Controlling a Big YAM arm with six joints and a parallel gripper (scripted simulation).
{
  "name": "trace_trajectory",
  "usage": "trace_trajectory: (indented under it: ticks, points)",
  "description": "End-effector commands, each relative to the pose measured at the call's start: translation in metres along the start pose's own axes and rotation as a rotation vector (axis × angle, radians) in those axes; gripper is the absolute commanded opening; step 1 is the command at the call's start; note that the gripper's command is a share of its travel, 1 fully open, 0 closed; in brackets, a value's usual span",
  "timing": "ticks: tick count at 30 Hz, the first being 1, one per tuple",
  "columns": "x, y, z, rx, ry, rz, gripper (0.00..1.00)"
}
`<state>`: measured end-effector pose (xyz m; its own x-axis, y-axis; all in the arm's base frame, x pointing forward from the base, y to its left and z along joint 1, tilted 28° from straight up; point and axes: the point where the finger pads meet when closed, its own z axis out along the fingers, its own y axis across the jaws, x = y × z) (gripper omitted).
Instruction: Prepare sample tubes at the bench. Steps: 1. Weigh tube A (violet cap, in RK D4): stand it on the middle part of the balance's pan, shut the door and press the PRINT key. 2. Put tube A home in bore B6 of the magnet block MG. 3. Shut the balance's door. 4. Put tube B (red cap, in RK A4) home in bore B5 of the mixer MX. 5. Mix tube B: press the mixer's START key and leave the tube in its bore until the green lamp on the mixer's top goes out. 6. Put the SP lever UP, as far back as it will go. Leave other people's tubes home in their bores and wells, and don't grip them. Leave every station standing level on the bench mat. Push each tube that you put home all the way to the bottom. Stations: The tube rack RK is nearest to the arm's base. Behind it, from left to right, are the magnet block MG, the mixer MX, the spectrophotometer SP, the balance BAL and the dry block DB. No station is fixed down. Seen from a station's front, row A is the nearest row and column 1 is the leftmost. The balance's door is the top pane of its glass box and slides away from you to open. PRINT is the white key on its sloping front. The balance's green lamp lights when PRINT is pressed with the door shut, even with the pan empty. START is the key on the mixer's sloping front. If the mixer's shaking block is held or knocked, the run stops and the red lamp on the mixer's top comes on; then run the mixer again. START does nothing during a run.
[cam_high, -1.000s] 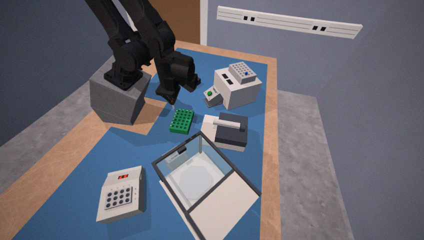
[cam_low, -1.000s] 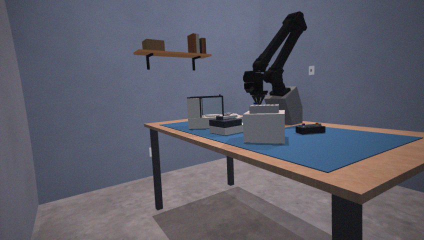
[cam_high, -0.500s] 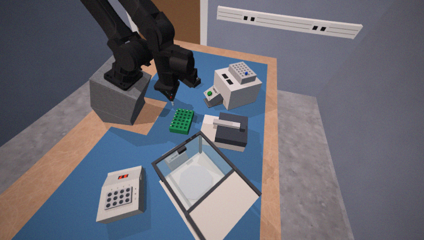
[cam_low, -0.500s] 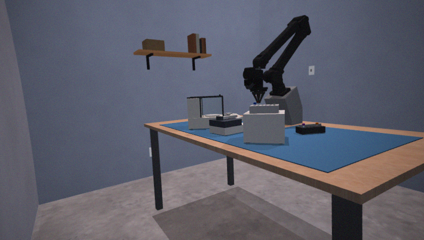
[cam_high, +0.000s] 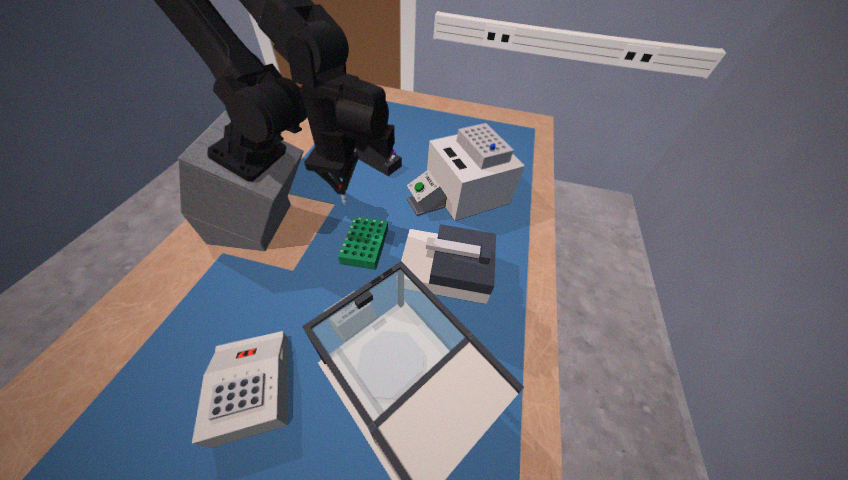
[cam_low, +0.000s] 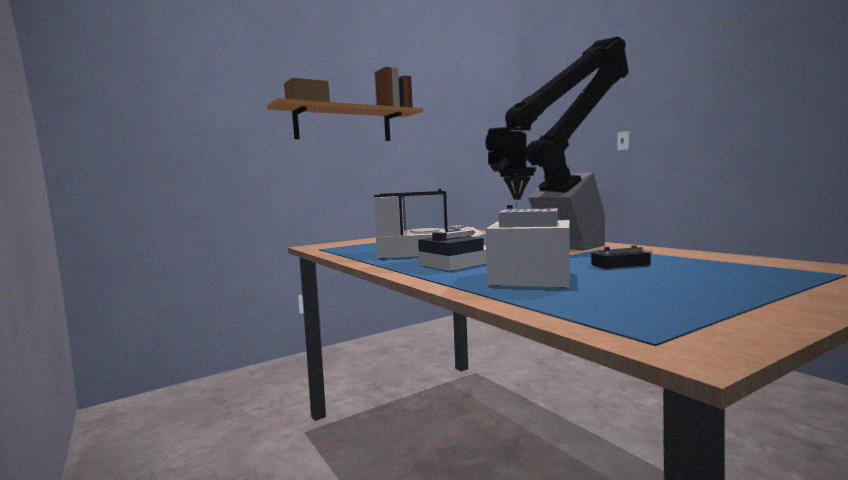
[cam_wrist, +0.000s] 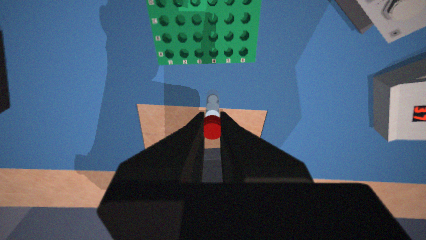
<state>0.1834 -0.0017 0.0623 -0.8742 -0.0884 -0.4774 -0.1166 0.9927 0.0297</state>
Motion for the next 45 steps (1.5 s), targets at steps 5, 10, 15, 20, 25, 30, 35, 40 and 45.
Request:
trace_trajectory:
  ticks: [5,10,15,20,25,30,35,40,45]
  points:
    - [-0.022,-0.004,-0.036,0.014,-0.05,-0.018,0.09]
    - [-0.022,-0.004,-0.041,0.015,-0.05,-0.018,0.09]
    - [-0.022,-0.004,-0.05,0.016,-0.051,-0.019,0.09]
    - [-0.022,-0.004,-0.059,0.017,-0.051,-0.019,0.09]
    - [-0.022,-0.004,-0.068,0.018,-0.052,-0.02,0.09]
    - [-0.021,-0.004,-0.073,0.018,-0.052,-0.02,0.09]
    - [-0.021,-0.004,-0.072,0.016,-0.043,-0.018,0.09]
    - [-0.021,-0.004,-0.072,0.016,-0.043,-0.018,0.09]
    - [-0.021,-0.004,-0.072,0.016,-0.043,-0.018,0.09]
